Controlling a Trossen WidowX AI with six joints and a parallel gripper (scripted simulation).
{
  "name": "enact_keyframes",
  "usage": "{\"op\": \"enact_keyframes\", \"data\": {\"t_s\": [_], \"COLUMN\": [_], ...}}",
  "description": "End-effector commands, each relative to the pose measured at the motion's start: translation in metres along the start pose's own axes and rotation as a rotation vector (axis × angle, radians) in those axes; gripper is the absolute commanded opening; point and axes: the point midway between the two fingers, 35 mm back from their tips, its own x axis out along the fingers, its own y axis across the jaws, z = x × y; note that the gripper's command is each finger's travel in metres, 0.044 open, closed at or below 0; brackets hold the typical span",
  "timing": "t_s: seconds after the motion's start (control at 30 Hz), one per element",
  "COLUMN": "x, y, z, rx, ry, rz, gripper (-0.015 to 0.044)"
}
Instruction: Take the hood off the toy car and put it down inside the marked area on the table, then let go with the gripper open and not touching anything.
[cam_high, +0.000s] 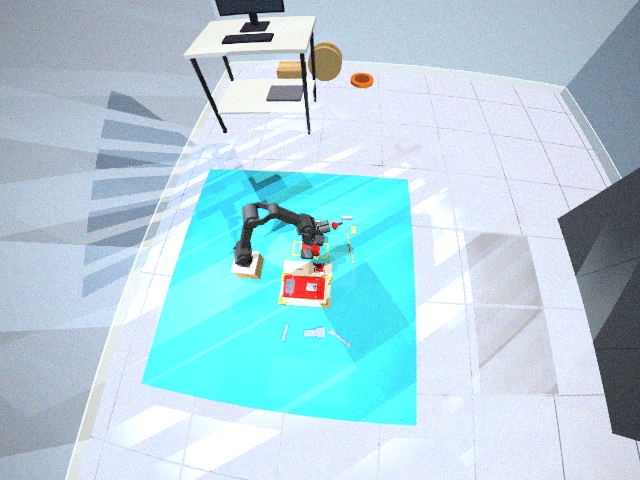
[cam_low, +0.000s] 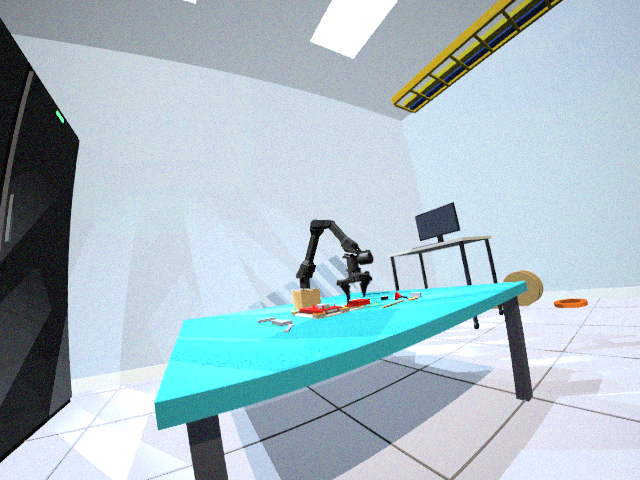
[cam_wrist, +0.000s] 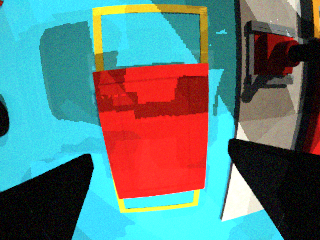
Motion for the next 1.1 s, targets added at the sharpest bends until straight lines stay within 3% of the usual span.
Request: {"op": "enact_keyframes", "data": {"t_s": [0.0,1.07], "x": [-0.0408,-0.0502], "y": [0.0013,0.0010], "z": [0.0037,0.0026], "rx": [-0.003,-0.003], "ry": [-0.022,-0.021], "rz": [0.005,0.004], "gripper": [0.0440,0.0440]}}
